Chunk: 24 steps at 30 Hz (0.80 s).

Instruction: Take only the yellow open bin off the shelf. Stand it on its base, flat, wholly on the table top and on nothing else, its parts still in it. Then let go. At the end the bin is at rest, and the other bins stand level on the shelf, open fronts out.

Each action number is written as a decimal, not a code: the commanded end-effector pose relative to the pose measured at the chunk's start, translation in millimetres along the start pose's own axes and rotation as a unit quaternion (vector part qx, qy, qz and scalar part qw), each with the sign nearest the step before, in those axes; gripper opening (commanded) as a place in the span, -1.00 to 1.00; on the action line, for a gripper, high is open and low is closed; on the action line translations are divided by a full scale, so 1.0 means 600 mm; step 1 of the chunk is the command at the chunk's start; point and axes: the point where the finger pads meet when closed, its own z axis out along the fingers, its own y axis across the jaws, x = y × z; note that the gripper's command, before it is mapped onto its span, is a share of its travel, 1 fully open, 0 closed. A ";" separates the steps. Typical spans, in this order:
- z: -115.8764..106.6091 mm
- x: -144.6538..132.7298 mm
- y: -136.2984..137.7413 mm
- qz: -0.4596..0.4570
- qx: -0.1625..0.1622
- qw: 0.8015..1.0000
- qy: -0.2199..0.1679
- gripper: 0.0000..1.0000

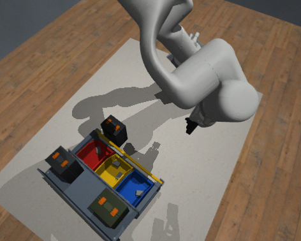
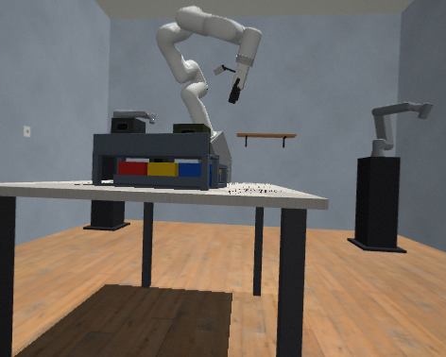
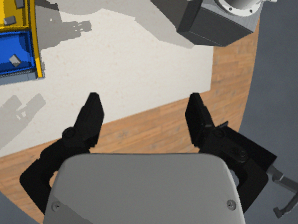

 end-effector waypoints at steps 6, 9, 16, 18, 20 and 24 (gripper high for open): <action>-0.002 0.000 0.000 0.000 0.001 1.000 -0.002 1.00; -0.002 0.000 0.000 0.000 0.001 1.000 -0.002 1.00; 0.004 0.015 0.002 0.024 0.003 1.000 -0.011 1.00; 0.015 0.046 0.007 0.072 0.007 0.997 -0.030 1.00; 0.027 0.077 0.012 0.120 0.011 0.991 -0.049 1.00; 0.027 0.077 0.012 0.120 0.011 0.991 -0.049 1.00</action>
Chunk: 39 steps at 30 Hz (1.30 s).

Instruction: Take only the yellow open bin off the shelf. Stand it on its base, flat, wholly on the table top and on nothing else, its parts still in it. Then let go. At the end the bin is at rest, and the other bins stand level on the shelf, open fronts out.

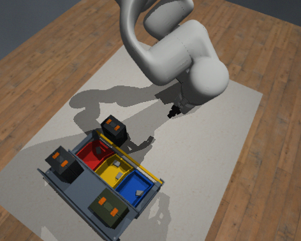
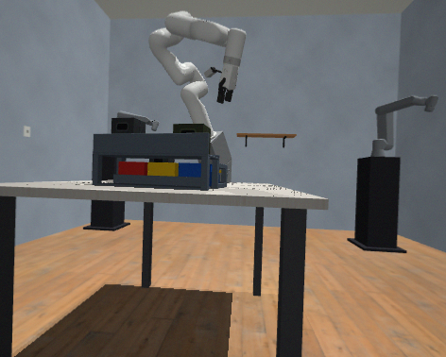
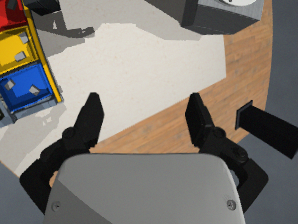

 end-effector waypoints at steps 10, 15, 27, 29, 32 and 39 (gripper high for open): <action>0.007 0.038 -0.003 0.058 0.009 0.998 -0.030 1.00; 0.020 0.086 -0.006 0.130 0.014 0.990 -0.059 1.00; 0.030 0.118 -0.008 0.177 0.018 0.981 -0.077 1.00; 0.038 0.150 -0.011 0.224 0.021 0.970 -0.096 1.00; 0.043 0.166 -0.012 0.247 0.023 0.963 -0.105 1.00; 0.043 0.166 -0.012 0.247 0.023 0.963 -0.105 1.00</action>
